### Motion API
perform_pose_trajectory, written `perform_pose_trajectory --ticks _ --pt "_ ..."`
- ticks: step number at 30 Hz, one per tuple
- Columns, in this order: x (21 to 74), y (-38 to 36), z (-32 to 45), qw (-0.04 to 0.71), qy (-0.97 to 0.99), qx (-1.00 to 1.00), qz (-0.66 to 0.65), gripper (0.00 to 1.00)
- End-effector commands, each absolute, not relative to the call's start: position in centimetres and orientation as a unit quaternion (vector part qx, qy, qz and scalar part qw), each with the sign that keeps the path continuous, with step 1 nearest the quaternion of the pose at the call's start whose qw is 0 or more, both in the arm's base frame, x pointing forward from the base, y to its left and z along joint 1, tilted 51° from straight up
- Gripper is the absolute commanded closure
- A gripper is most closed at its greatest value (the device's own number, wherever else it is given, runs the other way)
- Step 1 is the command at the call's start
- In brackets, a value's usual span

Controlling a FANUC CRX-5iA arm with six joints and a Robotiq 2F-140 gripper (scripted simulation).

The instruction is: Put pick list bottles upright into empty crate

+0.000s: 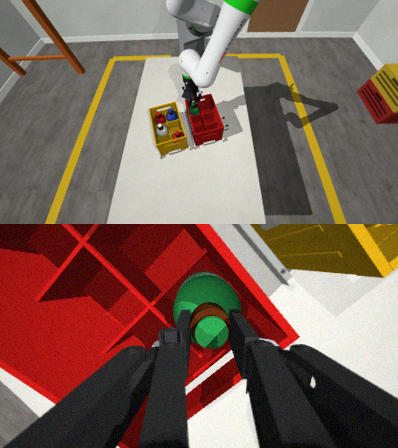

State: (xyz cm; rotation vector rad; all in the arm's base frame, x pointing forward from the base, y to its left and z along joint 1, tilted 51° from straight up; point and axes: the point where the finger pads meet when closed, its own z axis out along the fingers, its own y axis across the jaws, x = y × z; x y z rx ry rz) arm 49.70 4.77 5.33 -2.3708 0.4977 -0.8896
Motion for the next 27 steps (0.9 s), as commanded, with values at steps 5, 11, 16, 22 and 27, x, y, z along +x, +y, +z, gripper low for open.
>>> perform_pose_trajectory --ticks 5,11,16,22,27 --pt "49.93 4.84 5.16 0.277 0.185 -0.883 -0.332 0.9" --pt "50.07 4.92 5.04 0.277 0.185 -0.883 -0.332 0.9" --pt "50.07 4.92 5.04 0.277 0.185 -0.883 -0.332 0.9" --pt "50.23 5.0 4.9 0.277 0.185 -0.883 -0.332 0.56" --pt "50.23 5.0 4.89 0.277 0.185 -0.883 -0.332 0.56"
